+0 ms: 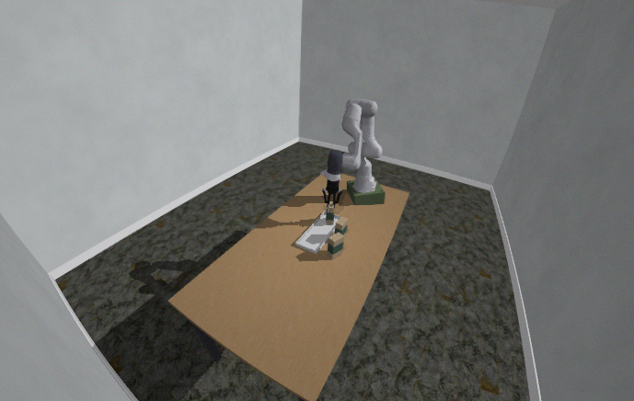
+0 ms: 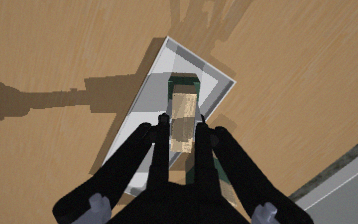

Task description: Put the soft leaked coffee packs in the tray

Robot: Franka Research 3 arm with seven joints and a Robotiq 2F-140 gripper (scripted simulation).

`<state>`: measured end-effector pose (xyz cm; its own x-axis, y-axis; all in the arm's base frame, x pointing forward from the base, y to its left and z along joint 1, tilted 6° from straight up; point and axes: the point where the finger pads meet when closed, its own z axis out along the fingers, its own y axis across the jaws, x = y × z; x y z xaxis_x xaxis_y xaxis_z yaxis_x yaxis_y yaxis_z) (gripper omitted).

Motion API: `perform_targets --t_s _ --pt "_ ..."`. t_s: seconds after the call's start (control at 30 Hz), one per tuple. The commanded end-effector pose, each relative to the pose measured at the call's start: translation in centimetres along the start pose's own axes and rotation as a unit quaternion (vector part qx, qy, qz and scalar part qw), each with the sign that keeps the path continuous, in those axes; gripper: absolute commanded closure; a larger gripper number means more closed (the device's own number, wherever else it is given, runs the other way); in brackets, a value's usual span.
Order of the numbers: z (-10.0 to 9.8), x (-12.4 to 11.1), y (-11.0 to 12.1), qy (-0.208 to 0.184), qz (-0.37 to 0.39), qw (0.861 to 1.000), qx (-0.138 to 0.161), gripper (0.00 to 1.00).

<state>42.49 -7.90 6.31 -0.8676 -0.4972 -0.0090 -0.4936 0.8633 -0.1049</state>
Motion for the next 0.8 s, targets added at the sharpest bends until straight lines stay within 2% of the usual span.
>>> perform_targets --t_s 0.0,0.73,0.77 --pt "-0.05 -0.13 -0.16 -0.003 -0.004 1.000 0.002 0.77" --pt "-0.05 -0.13 -0.16 -0.003 -0.004 1.000 0.002 0.77" --pt "-0.05 -0.13 -0.16 -0.003 -0.004 1.000 0.002 0.47"
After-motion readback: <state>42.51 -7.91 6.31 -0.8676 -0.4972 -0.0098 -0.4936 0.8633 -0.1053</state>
